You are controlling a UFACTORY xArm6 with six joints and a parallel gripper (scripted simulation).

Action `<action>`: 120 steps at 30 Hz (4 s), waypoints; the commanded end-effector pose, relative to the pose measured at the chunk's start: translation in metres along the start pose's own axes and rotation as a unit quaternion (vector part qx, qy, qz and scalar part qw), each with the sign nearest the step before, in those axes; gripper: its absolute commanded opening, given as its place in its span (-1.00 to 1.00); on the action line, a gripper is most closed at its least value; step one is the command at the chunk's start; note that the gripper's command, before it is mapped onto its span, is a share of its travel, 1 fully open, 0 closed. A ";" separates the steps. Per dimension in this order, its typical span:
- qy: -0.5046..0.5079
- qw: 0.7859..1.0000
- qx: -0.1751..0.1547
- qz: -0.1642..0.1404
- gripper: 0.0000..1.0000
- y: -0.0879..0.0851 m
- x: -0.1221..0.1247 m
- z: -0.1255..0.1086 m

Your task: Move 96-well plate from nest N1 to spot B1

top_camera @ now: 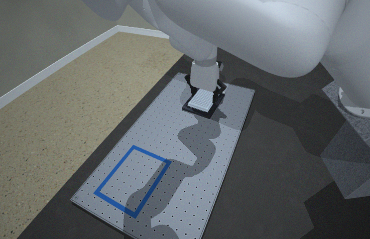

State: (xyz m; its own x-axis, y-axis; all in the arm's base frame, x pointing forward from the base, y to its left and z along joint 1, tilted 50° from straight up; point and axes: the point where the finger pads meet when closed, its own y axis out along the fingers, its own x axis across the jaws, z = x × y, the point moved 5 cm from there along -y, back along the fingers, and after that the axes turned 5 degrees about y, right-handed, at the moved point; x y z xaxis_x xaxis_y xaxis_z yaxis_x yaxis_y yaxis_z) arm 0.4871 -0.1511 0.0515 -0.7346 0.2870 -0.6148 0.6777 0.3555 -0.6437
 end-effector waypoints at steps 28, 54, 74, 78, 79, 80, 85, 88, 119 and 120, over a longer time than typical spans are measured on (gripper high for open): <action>0.000 1.000 0.001 0.001 -1.00 -0.001 -0.001 0.000; 0.000 1.000 0.001 0.001 -1.00 -0.006 -0.001 0.000; 0.000 1.000 0.001 0.001 -1.00 -0.018 -0.001 0.000; 0.000 1.000 0.001 0.001 -1.00 -0.020 -0.001 0.000; 0.000 1.000 0.001 0.001 -1.00 -0.020 -0.001 0.000; 0.000 1.000 0.001 0.001 -1.00 -0.020 -0.001 0.000; 0.000 1.000 0.001 0.001 -1.00 -0.021 -0.001 0.000; 0.000 1.000 0.001 0.001 -1.00 -0.021 -0.001 0.000; 0.000 1.000 0.001 0.001 -1.00 -0.066 -0.001 0.000; 0.000 1.000 0.001 0.001 -1.00 -0.068 -0.001 0.000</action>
State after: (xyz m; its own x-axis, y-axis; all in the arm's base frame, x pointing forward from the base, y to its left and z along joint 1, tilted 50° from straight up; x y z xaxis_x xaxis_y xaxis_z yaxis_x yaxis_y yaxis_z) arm 0.4469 -0.1722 0.0895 -0.7345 0.2871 -0.6148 0.6777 0.3553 -0.6438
